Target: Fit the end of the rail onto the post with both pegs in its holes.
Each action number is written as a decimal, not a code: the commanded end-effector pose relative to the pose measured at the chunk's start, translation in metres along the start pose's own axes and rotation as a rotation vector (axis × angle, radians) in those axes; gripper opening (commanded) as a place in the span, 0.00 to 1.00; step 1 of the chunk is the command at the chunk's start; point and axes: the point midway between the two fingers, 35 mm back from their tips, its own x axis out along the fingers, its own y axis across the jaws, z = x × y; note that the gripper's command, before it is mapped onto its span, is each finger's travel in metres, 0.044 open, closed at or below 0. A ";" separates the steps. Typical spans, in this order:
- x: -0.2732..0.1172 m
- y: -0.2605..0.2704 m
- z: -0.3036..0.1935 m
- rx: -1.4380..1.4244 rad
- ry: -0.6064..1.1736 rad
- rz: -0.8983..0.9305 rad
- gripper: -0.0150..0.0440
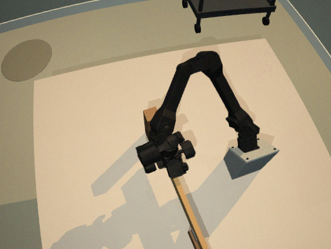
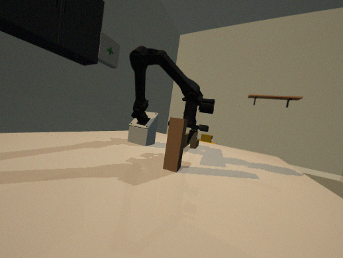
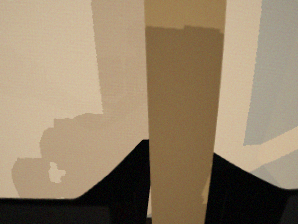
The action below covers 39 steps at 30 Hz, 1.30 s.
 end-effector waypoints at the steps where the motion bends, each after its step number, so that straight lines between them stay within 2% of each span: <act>1: -0.001 0.000 0.001 0.000 -0.004 -0.001 0.25; 39: 0.000 0.000 -0.011 0.000 -0.003 -0.001 0.25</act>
